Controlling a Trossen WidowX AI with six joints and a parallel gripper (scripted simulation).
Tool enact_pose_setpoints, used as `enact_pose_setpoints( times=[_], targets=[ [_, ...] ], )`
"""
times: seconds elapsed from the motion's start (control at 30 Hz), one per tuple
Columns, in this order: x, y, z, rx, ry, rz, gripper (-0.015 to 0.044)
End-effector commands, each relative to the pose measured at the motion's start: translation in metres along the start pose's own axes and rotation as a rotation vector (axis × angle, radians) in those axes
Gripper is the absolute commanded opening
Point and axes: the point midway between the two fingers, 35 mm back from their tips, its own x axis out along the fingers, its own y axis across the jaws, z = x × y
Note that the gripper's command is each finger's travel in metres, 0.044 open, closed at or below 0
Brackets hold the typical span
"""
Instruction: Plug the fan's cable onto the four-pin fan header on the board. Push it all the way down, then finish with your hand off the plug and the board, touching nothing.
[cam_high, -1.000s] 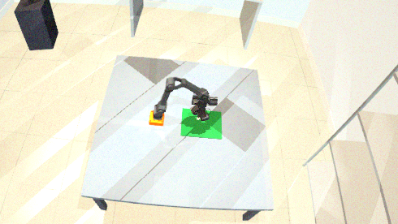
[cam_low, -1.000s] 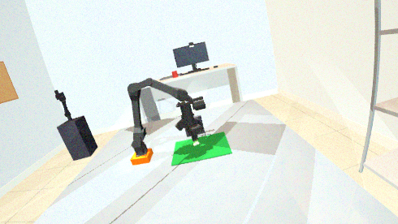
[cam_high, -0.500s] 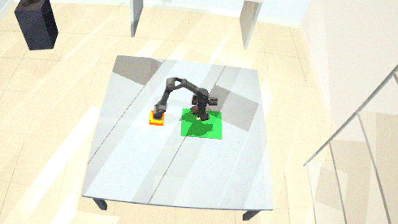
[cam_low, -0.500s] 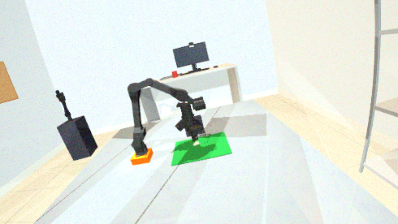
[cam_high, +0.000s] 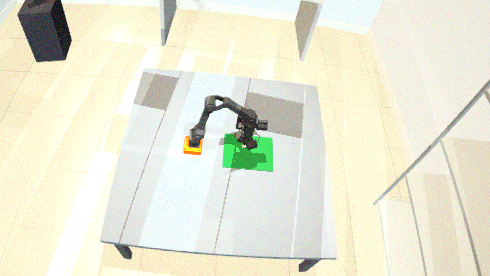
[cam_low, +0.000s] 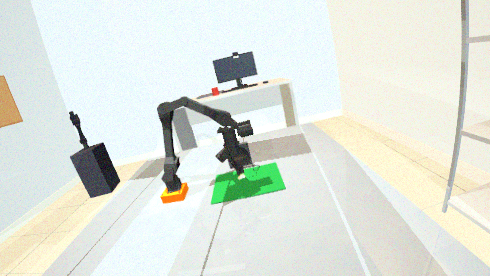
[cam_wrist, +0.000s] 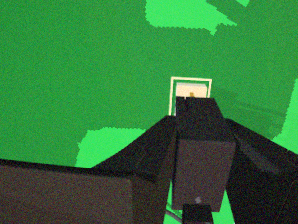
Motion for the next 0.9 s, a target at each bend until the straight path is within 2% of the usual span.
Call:
enact_pose_setpoints(
  times=[0.0, 0.87],
  targets=[
    [0.001, 0.001, 0.0, 0.001, 0.001, 0.004, 0.0],
    [0.015, 0.001, 0.0, 0.003, 0.001, 0.004, 0.0]
  ],
)
